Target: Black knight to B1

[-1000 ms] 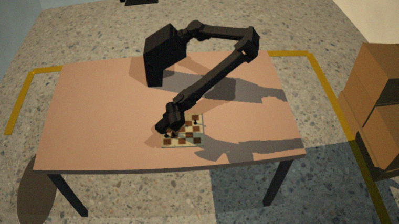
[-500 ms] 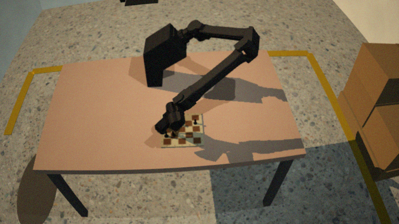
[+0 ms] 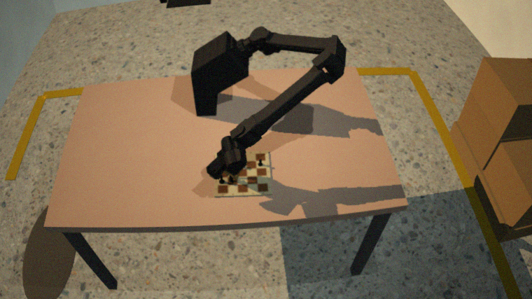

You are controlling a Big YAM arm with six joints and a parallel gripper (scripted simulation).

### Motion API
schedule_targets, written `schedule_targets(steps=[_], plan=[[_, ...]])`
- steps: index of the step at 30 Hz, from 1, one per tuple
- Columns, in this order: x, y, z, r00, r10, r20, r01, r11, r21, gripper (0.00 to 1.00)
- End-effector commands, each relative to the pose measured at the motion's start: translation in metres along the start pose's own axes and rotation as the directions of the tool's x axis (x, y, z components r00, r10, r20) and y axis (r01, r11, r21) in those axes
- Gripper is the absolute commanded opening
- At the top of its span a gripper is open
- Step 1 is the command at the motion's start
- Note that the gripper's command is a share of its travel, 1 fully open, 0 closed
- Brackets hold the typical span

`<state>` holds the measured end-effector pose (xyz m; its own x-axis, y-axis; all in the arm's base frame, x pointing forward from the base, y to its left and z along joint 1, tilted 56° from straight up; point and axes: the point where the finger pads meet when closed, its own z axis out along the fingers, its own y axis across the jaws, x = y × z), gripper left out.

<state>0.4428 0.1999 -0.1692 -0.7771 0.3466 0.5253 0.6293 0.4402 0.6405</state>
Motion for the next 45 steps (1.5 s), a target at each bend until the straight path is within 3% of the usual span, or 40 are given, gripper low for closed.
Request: schedule_targets(steps=[1,35,38,42,45], plan=[[-0.001,0.006,0.004,1.0,-0.022,0.006,0.022,1.0,-0.002,0.0],[-0.001,0.006,0.004,1.0,-0.024,0.006,0.024,1.0,-0.002,0.0],[-0.011,0.01,-0.021,0.999,-0.012,0.032,0.012,1.0,-0.023,0.0],[-0.009,0.008,-0.028,1.0,-0.008,0.029,0.009,1.0,-0.023,0.0],[-0.007,0.006,-0.045,1.0,-0.006,0.026,0.006,1.0,-0.022,0.0]])
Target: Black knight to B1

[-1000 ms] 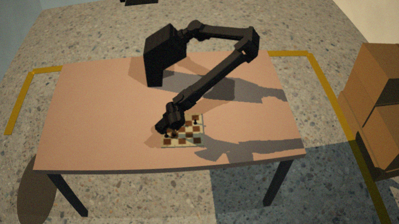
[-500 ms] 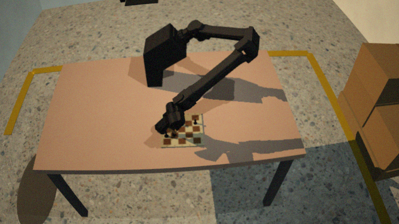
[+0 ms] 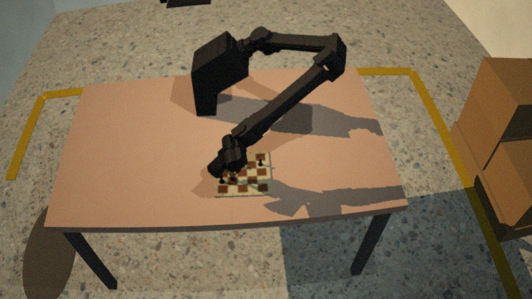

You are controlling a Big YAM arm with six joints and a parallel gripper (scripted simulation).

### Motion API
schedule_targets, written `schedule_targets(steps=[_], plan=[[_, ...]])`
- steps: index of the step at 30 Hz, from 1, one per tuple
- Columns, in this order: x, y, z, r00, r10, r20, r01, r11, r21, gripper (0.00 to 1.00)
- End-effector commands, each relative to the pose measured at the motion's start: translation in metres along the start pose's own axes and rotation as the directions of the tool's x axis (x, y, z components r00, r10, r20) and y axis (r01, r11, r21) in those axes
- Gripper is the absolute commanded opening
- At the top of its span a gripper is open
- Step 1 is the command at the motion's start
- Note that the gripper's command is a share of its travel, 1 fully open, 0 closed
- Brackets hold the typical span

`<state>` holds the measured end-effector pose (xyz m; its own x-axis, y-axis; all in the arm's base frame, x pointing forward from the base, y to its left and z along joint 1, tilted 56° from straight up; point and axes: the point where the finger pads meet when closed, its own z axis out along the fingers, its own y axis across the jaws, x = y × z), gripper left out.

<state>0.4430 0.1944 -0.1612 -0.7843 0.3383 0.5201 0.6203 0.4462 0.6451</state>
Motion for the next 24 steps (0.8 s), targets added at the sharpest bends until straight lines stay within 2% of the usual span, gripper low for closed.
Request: schedule_targets(steps=[1,7,11,12,14,15,24], plan=[[-0.009,0.003,-0.044,1.0,0.006,0.03,-0.005,1.0,-0.025,0.0],[-0.016,0.012,-0.09,0.999,-0.016,0.044,0.017,0.999,-0.032,0.0],[-0.016,0.012,-0.108,0.999,-0.017,0.047,0.019,0.999,-0.03,0.0],[-0.017,-0.001,-0.101,0.999,0.009,0.031,-0.008,1.0,-0.021,0.0],[-0.017,-0.001,-0.101,0.999,0.009,0.031,-0.008,1.0,-0.021,0.0],[-0.007,0.004,-0.086,1.0,-0.016,0.003,0.016,1.0,0.001,0.0],[-0.007,0.012,-0.095,0.999,-0.029,0.018,0.029,1.0,-0.009,0.0]])
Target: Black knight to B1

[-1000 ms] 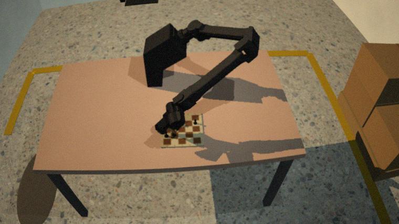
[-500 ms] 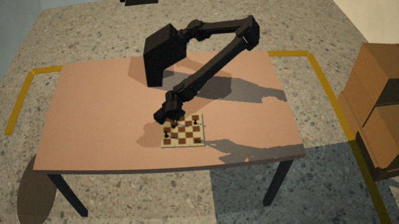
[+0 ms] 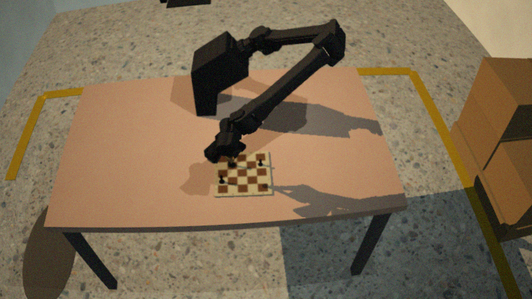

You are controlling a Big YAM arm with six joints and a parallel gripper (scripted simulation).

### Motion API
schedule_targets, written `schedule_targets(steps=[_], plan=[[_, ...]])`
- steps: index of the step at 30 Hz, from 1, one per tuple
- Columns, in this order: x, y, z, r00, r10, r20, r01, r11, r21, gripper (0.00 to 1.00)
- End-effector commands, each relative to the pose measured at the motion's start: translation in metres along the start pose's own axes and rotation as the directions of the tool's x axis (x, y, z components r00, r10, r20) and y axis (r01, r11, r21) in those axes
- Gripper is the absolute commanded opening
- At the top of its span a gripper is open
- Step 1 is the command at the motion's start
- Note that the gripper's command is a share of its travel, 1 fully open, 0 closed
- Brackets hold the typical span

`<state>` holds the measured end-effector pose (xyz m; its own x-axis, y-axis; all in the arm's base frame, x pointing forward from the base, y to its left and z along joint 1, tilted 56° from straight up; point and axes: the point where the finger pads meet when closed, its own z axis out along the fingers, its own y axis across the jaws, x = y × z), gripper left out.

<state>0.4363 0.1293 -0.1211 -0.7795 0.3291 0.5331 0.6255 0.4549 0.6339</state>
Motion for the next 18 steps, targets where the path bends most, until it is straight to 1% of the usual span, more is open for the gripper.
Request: schedule_targets(steps=[1,2,3,5,7,10,12,15,16,17,18], plan=[[0.003,0.014,-0.016,1.0,-0.004,0.022,0.005,1.0,-0.014,0.0],[0.007,0.017,-0.015,0.999,-0.017,0.032,0.017,1.0,-0.02,0.0],[0.02,0.017,-0.015,0.999,-0.008,0.032,0.009,1.0,-0.021,0.0],[0.055,0.016,-0.014,0.999,0.015,0.031,-0.015,1.0,-0.021,0.0],[0.055,0.016,-0.014,0.999,0.015,0.031,-0.015,1.0,-0.021,0.0],[0.109,0.007,-0.013,0.998,0.052,0.029,-0.052,0.998,-0.021,0.0],[0.128,0.002,-0.012,0.997,0.066,0.028,-0.065,0.998,-0.022,0.0],[0.132,0.001,-0.012,0.997,0.068,0.028,-0.068,0.997,-0.022,0.0],[0.128,0.0,-0.017,0.996,0.078,0.038,-0.077,0.997,-0.032,0.0],[0.121,-0.008,-0.018,0.993,0.108,0.04,-0.106,0.994,-0.034,0.0],[0.117,-0.003,-0.019,0.994,0.098,0.045,-0.097,0.995,-0.039,0.0]])
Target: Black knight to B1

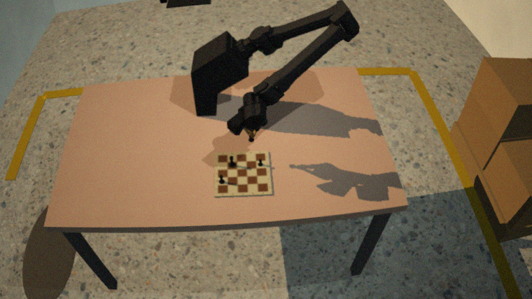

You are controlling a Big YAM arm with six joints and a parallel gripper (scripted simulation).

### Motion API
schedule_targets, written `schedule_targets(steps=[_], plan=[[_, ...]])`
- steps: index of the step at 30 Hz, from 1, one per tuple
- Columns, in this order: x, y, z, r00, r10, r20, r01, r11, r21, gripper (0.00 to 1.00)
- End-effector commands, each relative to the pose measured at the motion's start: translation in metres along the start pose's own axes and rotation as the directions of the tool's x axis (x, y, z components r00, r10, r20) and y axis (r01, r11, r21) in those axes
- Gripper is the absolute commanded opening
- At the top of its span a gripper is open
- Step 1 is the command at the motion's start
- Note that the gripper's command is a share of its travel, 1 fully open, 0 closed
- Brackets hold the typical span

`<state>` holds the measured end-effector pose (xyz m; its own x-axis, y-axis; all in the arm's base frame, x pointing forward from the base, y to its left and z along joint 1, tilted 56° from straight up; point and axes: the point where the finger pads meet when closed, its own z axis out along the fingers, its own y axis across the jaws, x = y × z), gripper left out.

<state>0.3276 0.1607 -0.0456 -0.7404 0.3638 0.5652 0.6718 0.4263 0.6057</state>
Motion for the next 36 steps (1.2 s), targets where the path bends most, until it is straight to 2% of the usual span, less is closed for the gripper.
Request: schedule_targets(steps=[1,10,14,21,23,36], plan=[[-0.016,0.003,-0.004,0.999,0.037,0.031,-0.036,0.999,-0.024,0.0],[-0.011,0.008,-0.005,0.999,0.02,0.033,-0.019,0.999,-0.027,0.0],[-0.004,-0.002,0.01,0.999,0.031,0.008,-0.031,1.0,0.0,0.0],[-0.004,-0.003,0.032,0.999,0.032,0.009,-0.032,0.999,0.0,0.0],[-0.004,-0.003,0.032,0.999,0.032,0.009,-0.032,0.999,0.0,0.0],[-0.004,-0.003,0.09,0.999,0.032,0.009,-0.032,0.999,0.0,0.0]])
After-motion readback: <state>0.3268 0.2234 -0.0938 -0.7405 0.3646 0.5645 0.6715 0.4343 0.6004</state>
